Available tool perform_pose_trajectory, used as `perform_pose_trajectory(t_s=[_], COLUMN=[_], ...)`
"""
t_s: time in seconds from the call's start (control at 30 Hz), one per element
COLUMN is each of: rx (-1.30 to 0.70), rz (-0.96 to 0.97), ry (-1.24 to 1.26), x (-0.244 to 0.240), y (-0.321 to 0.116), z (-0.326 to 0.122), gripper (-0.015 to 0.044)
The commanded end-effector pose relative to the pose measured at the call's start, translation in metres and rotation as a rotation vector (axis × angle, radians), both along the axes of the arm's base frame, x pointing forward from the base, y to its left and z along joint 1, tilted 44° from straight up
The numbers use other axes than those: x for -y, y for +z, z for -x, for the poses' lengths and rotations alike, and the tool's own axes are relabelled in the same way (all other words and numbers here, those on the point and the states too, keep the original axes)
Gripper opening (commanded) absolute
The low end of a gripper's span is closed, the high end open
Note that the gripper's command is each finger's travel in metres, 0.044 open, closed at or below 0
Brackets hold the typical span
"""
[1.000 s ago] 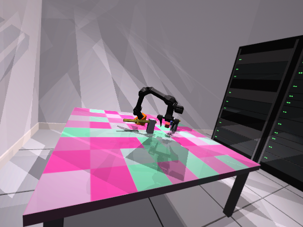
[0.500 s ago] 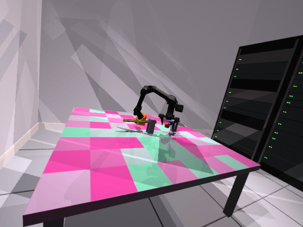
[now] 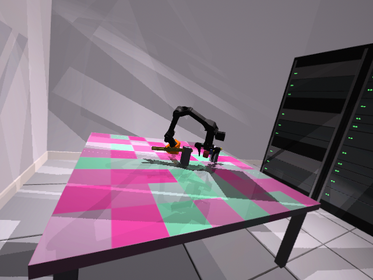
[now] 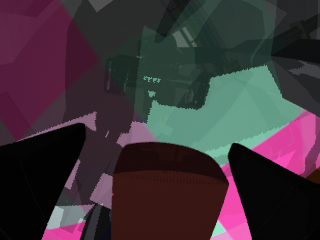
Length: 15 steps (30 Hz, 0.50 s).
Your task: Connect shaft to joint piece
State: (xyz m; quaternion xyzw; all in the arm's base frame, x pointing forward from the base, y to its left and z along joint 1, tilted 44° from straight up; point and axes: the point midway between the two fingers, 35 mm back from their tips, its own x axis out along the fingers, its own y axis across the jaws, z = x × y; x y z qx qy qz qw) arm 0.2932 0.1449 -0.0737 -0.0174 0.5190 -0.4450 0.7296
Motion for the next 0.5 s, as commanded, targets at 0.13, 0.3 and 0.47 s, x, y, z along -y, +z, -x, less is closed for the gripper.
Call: perform_pose_trajectory(t_s=[0.13, 0.3, 0.47], rx=[-0.010, -0.010, -0.010], rz=[0.011, 0.011, 0.011], ry=[0.000, 0.000, 0.000], x=[0.0109, 0.0109, 0.0109], y=[-0.0106, -0.0106, -0.0106], z=[0.0008, 0.0008, 0.0008], gripper=[0.0440, 0.0309, 0.0182])
